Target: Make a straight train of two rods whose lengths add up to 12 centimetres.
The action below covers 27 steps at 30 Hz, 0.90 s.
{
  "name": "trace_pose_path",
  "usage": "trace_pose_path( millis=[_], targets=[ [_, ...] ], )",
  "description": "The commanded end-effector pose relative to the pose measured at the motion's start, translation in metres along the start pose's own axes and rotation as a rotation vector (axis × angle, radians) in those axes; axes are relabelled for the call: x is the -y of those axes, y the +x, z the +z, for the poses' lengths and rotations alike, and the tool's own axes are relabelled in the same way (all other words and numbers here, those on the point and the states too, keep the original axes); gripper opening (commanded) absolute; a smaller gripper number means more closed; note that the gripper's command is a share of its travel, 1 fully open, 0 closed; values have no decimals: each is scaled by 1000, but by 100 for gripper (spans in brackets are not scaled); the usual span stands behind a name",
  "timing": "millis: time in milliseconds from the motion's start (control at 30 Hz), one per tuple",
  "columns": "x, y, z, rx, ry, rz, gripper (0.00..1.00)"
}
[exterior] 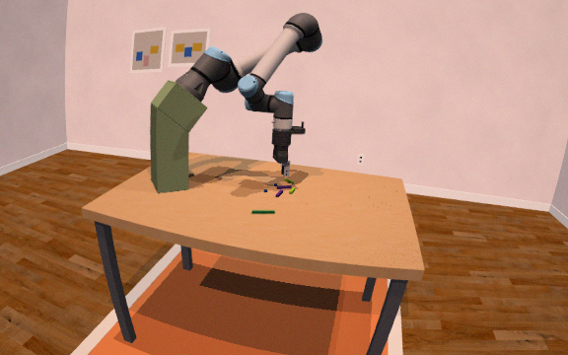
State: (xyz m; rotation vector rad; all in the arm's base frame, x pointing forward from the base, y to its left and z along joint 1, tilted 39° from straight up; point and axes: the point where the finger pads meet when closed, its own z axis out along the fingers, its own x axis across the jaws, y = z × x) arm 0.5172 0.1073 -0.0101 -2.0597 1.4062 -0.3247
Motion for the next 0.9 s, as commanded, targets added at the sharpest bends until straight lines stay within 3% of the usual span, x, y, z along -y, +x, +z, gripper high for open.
trace_pose_path(
  millis=[0,867],
  targets=[
    [1,0,8,-1,2,-2,54],
    [1,1,37,-1,2,-2,54]
  ],
)
